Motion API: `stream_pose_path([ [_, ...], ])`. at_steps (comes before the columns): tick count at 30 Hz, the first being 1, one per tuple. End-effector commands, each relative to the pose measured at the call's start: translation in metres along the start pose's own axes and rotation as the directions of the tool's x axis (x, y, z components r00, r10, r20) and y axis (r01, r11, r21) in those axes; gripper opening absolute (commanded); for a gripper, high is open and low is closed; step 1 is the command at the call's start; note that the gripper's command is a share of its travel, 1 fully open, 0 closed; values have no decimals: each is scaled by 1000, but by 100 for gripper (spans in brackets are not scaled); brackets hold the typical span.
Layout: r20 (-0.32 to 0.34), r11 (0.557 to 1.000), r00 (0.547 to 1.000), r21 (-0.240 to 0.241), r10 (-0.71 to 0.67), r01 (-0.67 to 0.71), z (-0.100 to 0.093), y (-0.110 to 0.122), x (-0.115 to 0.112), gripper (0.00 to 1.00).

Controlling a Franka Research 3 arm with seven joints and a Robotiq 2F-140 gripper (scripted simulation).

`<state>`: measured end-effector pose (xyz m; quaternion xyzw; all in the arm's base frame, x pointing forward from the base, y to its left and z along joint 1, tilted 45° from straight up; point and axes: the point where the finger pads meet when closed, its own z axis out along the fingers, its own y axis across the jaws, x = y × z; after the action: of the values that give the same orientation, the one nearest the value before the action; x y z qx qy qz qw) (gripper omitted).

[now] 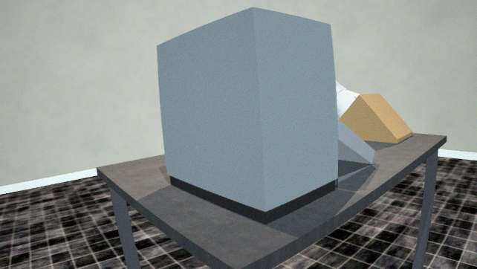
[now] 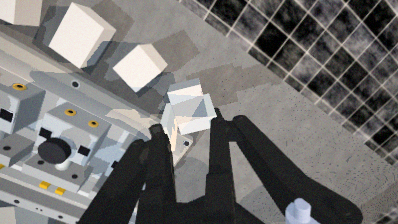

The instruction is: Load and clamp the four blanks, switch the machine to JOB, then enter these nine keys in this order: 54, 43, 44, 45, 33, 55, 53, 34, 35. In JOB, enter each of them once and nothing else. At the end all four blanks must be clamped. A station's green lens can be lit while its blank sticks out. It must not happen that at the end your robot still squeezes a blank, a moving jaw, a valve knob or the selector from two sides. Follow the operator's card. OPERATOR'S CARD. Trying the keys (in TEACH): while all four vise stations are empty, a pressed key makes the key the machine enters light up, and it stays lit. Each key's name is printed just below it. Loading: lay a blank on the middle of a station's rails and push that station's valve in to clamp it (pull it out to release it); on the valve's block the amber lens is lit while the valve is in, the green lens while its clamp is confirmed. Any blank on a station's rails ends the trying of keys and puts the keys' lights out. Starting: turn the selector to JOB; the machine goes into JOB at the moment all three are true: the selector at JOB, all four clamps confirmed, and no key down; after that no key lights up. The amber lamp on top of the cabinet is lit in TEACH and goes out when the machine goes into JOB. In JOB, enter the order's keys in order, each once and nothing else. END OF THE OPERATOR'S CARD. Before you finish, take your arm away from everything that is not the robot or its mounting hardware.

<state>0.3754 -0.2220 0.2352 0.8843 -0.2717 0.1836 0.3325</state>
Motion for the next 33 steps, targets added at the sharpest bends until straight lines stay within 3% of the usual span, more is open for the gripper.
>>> stream_pose_path([
  [1, 9, 1000, 1000, -10, -8, 8, -18, 4, -2, 0],
  [4, 9, 1000, 1000, -10, -8, 8, -25, 4, -2, 0],
  [19, 9, 1000, 1000, -10, -8, 8, -122, 3, -1, 0],
  [33, 9, 1000, 1000, -10, -8, 8, -140, 2, -1, 0],
])
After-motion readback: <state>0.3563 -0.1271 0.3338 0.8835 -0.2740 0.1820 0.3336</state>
